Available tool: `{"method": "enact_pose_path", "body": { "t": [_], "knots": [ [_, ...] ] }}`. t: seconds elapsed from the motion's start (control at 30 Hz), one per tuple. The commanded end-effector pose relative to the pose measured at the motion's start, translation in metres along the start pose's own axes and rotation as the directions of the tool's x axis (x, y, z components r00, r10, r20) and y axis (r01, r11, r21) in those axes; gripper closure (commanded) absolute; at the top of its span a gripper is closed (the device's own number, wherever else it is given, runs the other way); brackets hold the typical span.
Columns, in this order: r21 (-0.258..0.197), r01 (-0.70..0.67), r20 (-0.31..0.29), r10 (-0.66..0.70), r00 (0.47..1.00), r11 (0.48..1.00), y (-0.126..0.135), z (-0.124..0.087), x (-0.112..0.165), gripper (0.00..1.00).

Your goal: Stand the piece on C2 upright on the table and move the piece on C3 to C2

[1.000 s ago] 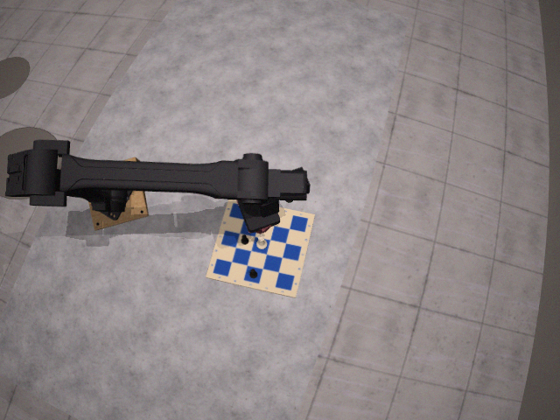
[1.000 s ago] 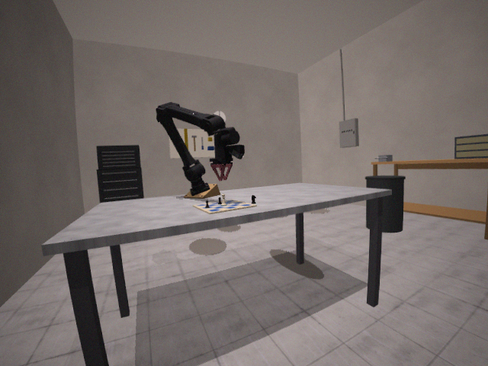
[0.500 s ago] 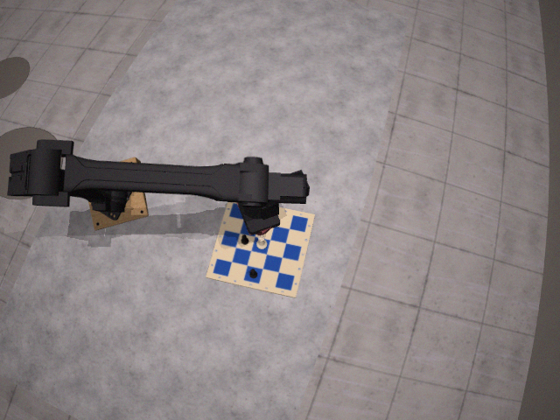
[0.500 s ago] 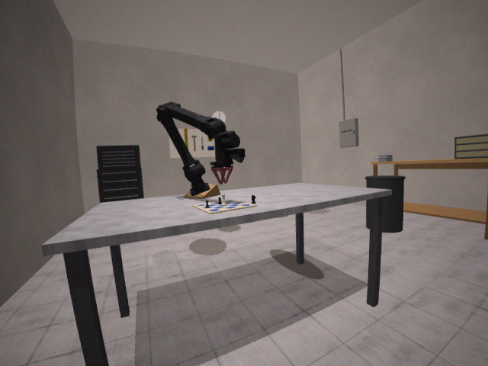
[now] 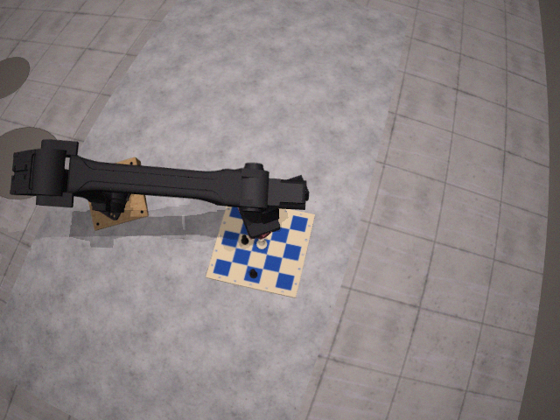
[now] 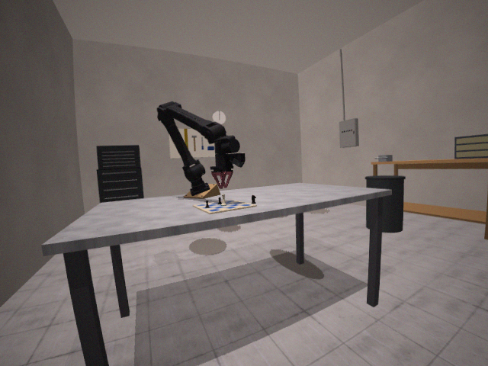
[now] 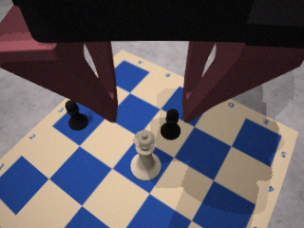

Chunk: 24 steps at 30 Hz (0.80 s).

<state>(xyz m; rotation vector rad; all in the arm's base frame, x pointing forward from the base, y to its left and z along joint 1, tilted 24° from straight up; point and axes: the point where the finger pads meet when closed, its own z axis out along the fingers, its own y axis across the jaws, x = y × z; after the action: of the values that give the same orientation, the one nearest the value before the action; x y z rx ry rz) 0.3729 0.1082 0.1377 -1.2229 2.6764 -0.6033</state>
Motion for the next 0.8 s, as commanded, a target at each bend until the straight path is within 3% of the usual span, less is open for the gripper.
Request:
{"method": "enact_pose_path", "body": {
  "t": [0.0, 0.77],
  "knots": [
    [0.004, -0.007, 0.013, 0.007, 1.0, 1.0, -0.009, 0.005, -0.004, 0.6],
    [0.006, -0.009, 0.018, 0.009, 1.0, 1.0, -0.011, 0.014, -0.006, 0.6]
  ]
}}
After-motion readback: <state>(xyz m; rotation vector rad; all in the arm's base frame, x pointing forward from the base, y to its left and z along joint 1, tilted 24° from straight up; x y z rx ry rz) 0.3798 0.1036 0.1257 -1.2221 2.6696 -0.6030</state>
